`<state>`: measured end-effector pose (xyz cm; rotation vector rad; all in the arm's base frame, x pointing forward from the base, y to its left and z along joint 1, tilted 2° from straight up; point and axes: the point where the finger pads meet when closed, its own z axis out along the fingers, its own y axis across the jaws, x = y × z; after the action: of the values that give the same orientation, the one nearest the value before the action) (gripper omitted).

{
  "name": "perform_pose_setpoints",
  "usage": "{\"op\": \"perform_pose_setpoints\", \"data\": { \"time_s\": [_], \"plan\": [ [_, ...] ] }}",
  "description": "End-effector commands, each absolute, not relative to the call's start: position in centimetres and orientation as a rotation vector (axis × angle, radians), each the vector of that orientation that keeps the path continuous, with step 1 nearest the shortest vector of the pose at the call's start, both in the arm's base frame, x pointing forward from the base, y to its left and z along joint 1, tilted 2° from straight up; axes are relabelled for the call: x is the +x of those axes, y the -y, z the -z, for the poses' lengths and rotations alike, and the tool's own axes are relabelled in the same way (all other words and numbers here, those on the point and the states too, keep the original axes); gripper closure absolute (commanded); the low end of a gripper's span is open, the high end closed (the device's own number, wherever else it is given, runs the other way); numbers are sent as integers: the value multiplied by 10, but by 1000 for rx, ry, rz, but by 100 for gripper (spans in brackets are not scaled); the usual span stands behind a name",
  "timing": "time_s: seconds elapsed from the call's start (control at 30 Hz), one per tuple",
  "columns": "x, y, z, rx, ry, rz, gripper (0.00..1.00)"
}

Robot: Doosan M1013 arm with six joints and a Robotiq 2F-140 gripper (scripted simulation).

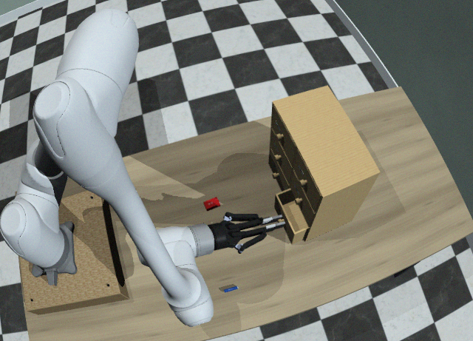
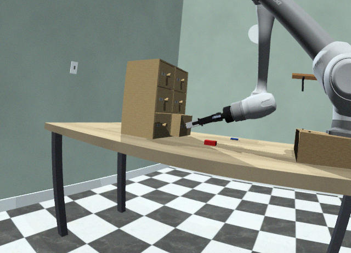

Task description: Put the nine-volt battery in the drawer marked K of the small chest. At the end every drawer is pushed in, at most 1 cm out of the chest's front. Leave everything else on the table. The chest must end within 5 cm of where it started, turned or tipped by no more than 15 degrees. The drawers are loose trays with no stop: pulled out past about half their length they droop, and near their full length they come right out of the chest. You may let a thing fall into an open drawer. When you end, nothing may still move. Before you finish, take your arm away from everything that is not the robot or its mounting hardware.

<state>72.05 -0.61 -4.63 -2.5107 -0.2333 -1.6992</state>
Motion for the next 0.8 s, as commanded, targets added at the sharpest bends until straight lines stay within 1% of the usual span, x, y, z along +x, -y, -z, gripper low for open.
{"op": "perform_pose_setpoints", "data": {
  "time_s": [0.0, 0.77],
  "plan": [
    [710, 8, 47, -2515, 234, 1695, 92],
    [702, 10, 46, -2515, 234, 1695, 92]
  ]
}}
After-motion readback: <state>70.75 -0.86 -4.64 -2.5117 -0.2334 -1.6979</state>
